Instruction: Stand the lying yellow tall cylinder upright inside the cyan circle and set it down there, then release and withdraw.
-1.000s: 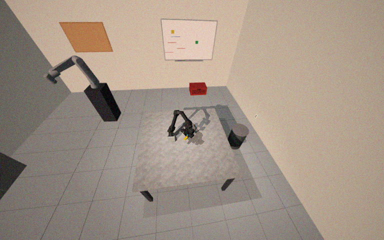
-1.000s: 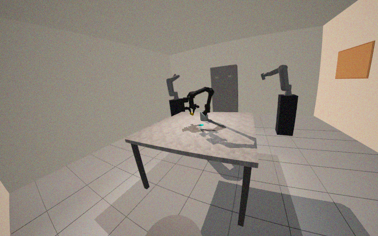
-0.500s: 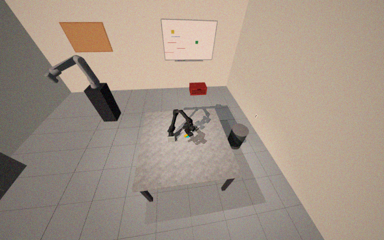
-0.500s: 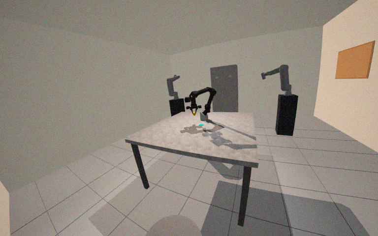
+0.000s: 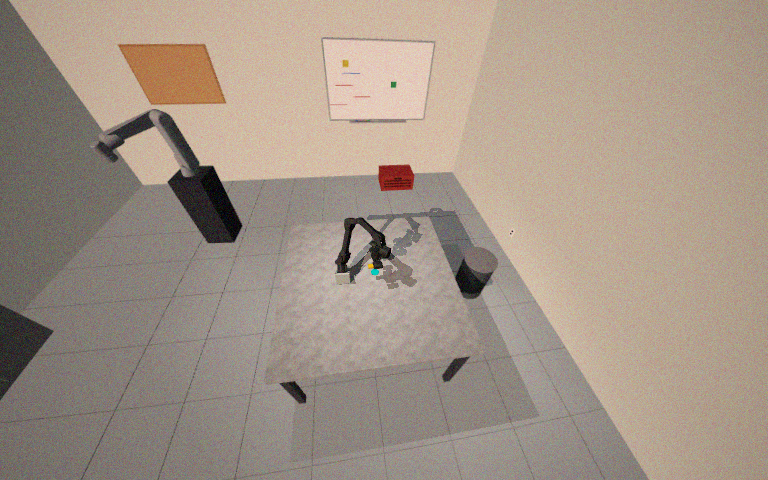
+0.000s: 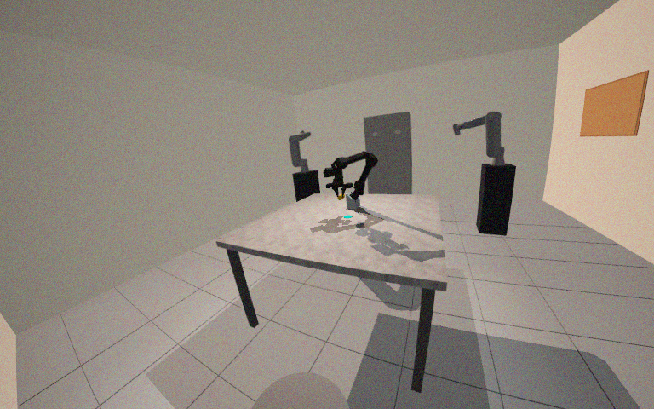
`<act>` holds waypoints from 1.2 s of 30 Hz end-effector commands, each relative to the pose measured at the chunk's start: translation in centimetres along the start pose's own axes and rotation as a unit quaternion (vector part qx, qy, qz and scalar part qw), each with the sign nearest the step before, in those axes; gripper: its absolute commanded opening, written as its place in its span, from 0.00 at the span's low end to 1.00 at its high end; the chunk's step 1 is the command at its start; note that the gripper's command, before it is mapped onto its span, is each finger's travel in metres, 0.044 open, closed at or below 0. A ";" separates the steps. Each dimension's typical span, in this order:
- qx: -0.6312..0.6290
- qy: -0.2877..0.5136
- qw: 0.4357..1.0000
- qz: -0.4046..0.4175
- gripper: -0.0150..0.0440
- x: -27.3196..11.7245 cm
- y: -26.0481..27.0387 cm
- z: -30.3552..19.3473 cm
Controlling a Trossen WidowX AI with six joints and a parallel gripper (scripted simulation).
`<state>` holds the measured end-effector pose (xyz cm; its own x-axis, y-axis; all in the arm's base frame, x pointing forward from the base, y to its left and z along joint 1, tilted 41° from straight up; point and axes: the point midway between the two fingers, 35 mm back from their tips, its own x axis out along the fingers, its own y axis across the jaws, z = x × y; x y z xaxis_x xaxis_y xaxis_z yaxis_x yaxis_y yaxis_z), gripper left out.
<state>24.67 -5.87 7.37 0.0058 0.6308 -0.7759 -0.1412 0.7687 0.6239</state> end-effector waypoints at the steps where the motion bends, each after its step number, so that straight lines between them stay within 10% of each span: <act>1: 0.058 0.001 0.998 0.004 0.43 0.0 1.3 0.2; 36: 0.223 -0.005 0.975 -0.028 0.43 0.2 5.1 -0.1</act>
<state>24.14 -1.97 10.55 0.0117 0.6059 -0.7955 0.3030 0.7560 0.5802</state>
